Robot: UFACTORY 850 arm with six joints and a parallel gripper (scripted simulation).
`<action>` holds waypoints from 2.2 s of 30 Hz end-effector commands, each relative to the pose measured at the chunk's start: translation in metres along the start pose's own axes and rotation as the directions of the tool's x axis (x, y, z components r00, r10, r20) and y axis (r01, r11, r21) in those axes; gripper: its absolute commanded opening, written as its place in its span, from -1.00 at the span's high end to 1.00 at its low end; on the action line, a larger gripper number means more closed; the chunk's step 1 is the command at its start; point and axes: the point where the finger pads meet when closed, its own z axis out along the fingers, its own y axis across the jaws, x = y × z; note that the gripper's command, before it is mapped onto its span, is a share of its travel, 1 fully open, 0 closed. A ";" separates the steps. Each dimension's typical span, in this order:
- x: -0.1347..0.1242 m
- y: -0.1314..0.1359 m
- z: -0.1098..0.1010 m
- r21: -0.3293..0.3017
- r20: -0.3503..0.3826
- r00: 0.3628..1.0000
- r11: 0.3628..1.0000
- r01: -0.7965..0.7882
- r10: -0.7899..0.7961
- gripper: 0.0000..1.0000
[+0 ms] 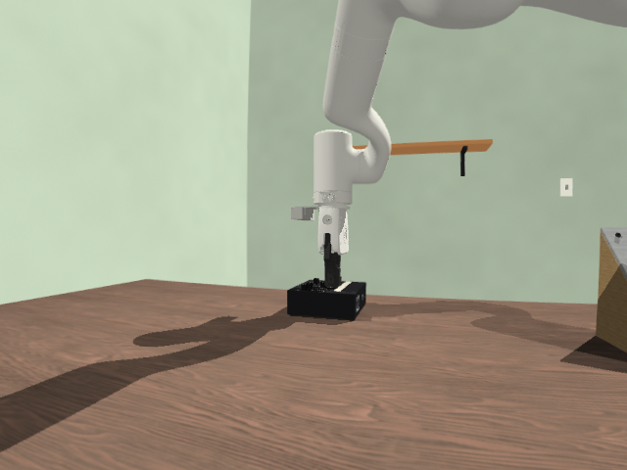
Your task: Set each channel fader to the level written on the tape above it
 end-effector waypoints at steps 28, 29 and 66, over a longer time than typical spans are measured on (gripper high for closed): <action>0.018 0.000 -0.001 -0.001 -0.002 1.000 1.000 0.001 -0.001 1.00; 0.019 0.000 -0.001 -0.001 -0.002 1.000 1.000 0.001 -0.001 1.00; 0.031 0.000 -0.001 -0.001 -0.002 1.000 1.000 0.001 -0.001 1.00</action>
